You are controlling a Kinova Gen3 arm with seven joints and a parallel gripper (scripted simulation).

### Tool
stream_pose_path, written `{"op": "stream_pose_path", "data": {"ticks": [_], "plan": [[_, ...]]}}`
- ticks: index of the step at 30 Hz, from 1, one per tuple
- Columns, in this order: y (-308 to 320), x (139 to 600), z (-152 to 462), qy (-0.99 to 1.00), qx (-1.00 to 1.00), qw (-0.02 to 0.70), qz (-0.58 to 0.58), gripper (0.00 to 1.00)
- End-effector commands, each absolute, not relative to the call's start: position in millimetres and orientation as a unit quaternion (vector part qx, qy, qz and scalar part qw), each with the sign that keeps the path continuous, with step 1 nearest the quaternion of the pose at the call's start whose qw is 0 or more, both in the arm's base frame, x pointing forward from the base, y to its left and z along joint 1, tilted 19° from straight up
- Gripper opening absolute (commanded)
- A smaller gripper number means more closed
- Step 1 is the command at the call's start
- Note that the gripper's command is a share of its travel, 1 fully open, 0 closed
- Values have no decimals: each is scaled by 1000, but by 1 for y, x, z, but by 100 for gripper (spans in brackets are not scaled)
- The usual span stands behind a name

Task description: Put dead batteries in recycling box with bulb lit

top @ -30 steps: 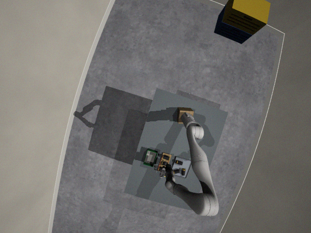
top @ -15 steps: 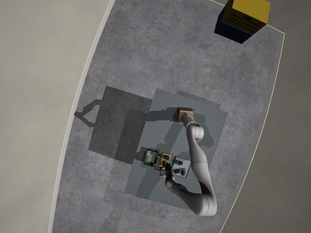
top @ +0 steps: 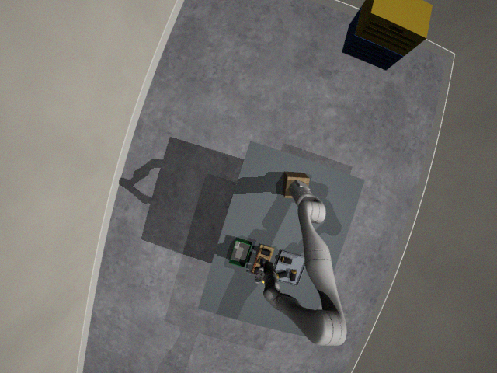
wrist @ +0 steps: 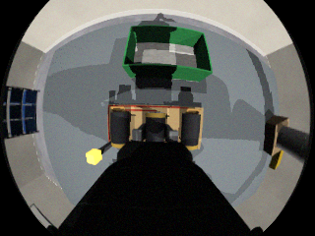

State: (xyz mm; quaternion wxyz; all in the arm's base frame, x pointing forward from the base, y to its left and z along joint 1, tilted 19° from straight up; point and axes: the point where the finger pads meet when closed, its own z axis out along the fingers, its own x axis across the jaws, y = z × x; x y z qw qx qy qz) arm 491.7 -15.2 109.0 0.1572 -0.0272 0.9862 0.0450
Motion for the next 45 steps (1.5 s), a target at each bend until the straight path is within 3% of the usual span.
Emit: {"op": "stream_pose_path", "data": {"ticks": [1,45], "plan": [[-15,492,110,986,-27,158,45,57],[-20,478,154,986,-27,158,45,57]]}}
